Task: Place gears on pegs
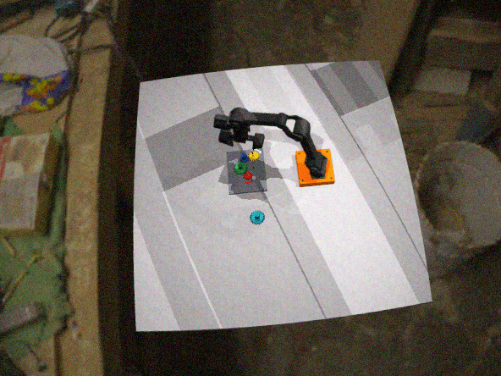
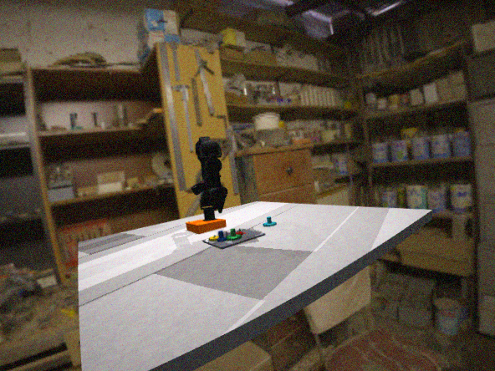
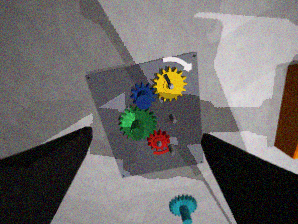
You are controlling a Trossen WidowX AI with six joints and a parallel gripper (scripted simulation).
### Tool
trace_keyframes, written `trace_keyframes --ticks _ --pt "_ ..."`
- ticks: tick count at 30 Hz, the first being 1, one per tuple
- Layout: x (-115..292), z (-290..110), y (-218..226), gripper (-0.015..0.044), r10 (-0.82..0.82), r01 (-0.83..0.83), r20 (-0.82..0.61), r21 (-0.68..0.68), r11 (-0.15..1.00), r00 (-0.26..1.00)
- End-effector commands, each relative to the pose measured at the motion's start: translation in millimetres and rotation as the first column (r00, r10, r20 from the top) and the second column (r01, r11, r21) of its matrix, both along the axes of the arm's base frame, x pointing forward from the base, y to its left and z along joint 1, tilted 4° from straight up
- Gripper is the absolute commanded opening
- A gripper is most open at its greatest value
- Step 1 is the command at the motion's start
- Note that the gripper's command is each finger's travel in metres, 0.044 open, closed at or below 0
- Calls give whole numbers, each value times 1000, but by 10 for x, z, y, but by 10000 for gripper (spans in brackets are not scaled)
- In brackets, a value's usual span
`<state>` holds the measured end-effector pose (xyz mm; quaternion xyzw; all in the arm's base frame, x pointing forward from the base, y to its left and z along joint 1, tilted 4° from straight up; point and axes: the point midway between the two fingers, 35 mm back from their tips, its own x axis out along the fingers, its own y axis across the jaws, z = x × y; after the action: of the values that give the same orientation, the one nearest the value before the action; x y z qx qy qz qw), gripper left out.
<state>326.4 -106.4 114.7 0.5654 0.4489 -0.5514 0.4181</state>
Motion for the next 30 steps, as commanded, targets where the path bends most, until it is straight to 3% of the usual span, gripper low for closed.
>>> trace_keyframes --ticks 1,10,20,24,30 --pt "49 42 235 440 3 -3 0 -1 1000 1000" --pt "-22 290 1719 440 21 -21 13 0 1000 1000" --pt "-846 555 3094 440 16 -17 4 21 1000 1000" --pt "-1261 641 3426 440 4 -4 -9 27 1000 1000" --pt "-1282 645 3441 440 4 -4 -10 27 1000 1000"
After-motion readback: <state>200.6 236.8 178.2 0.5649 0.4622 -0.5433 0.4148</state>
